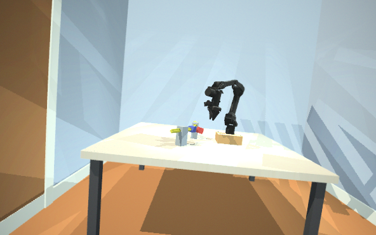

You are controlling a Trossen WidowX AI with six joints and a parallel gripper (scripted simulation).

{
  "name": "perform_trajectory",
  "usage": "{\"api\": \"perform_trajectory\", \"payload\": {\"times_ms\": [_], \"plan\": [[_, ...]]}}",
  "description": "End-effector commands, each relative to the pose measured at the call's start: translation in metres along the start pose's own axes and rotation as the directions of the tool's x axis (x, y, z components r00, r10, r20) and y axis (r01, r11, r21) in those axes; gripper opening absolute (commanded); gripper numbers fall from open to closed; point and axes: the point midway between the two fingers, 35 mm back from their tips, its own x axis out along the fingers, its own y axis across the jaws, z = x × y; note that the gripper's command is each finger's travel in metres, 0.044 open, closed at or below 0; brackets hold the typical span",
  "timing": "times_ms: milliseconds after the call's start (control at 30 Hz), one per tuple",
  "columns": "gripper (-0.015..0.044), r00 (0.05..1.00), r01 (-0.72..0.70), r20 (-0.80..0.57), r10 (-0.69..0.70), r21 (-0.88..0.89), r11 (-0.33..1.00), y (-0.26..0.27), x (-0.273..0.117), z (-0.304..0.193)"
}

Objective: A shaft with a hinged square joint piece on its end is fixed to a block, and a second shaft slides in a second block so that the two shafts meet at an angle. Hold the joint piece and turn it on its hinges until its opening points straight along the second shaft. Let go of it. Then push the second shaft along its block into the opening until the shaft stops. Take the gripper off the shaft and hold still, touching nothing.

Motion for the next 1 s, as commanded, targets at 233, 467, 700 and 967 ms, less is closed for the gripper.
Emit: {"api": "perform_trajectory", "payload": {"times_ms": [233, 467, 700, 967], "plan": [[0.044, 0.992, -0.001, 0.125, 0.02, -0.147, 0.989, -0.002, 0.012, -0.007], [0.044, 0.992, -0.001, 0.125, 0.02, -0.147, 0.989, -0.001, 0.027, -0.007], [0.044, 0.992, -0.001, 0.125, 0.02, -0.146, 0.989, 0.0, 0.057, -0.01], [0.044, 0.992, -0.001, 0.125, 0.019, -0.146, 0.989, -0.003, 0.089, -0.016]]}}
